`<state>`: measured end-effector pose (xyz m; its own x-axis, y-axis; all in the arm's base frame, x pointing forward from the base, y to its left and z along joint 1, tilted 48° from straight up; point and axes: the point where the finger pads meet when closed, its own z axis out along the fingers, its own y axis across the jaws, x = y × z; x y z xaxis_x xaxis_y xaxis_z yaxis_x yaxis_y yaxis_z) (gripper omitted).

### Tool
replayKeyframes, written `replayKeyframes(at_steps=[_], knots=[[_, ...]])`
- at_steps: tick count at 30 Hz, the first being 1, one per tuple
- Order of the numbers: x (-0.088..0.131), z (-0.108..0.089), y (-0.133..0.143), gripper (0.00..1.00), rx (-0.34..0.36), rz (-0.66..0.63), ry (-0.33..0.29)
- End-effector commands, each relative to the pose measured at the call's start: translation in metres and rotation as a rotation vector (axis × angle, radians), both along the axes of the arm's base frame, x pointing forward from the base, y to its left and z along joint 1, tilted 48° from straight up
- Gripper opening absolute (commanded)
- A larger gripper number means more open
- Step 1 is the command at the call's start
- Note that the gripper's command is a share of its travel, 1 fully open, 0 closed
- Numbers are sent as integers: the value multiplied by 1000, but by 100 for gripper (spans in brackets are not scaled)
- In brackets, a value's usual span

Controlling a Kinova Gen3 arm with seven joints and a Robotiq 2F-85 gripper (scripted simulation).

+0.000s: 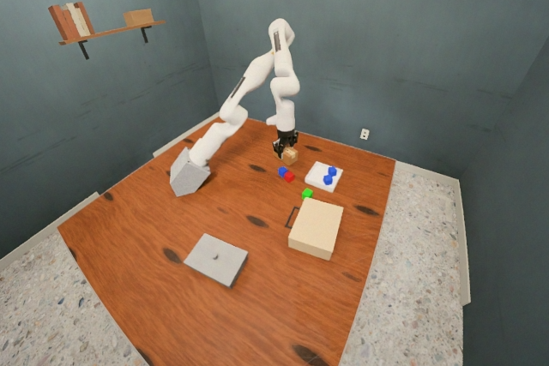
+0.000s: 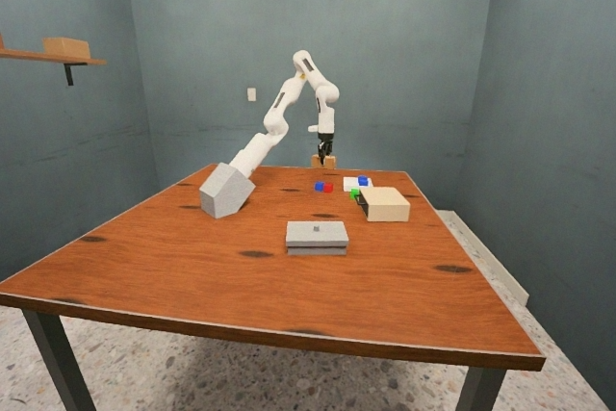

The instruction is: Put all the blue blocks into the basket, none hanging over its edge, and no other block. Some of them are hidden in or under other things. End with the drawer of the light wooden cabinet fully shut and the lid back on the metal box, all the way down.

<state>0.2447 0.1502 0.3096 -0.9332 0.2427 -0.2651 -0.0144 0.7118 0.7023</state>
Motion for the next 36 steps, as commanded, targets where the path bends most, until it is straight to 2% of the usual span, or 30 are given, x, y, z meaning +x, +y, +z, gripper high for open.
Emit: replayKeyframes(at_steps=[1, 13, 36], knots=[[-2, 8, -6, 67, 0, -6, -5], [-8, 20, -18, 67, 0, -6, -6], [-7, 23, -23, 67, 4, -6, -2]])
